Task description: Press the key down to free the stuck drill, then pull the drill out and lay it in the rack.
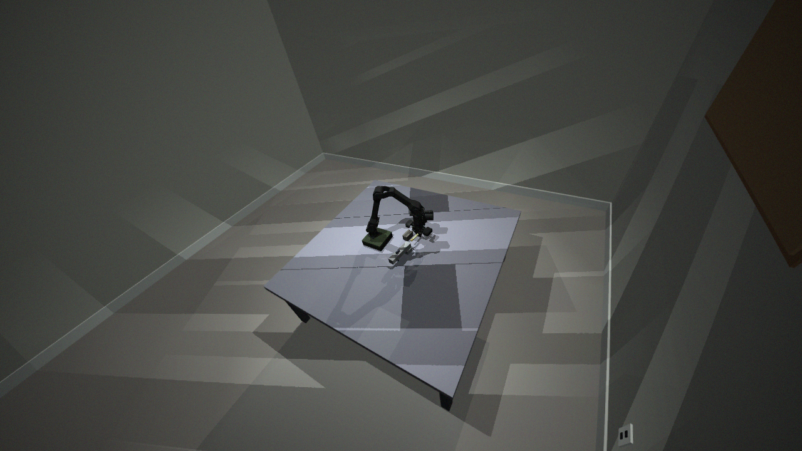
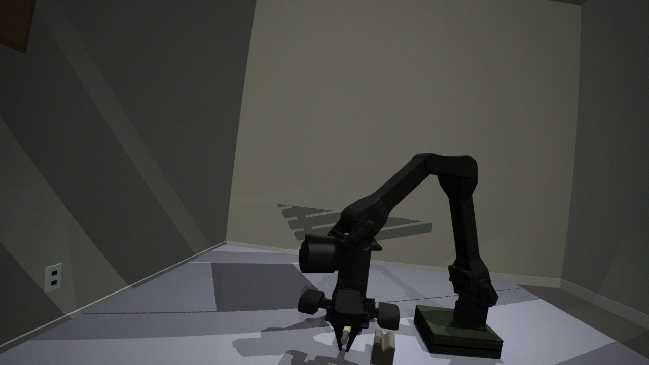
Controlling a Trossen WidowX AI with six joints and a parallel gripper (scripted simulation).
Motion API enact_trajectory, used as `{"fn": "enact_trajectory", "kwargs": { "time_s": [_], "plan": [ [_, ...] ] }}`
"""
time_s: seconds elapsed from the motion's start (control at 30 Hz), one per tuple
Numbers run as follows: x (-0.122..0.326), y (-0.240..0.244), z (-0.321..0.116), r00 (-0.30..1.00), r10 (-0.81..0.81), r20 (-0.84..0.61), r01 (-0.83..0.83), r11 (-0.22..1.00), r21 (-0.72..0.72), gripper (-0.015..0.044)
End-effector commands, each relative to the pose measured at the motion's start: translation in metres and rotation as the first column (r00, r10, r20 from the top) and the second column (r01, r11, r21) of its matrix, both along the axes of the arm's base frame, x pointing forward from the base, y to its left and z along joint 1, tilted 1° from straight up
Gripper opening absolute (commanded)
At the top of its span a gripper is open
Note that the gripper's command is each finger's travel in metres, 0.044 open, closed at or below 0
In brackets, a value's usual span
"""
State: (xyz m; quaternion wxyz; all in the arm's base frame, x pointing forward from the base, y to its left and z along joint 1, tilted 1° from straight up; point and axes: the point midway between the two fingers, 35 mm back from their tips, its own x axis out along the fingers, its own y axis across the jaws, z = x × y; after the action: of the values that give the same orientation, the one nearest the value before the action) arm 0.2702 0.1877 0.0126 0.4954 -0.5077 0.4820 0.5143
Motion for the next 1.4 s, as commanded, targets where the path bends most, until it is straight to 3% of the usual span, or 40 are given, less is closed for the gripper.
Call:
{"fn": "enact_trajectory", "kwargs": {
  "time_s": [0.0,1.37],
  "plan": [
    [0.0,0.0,0.003,1.0,-0.002,0.001,0.002,1.0,0.005,0.0],
    [-0.002,-0.006,0.022,1.0,-0.002,0.001,0.002,1.0,0.004,0.0]
  ]
}}
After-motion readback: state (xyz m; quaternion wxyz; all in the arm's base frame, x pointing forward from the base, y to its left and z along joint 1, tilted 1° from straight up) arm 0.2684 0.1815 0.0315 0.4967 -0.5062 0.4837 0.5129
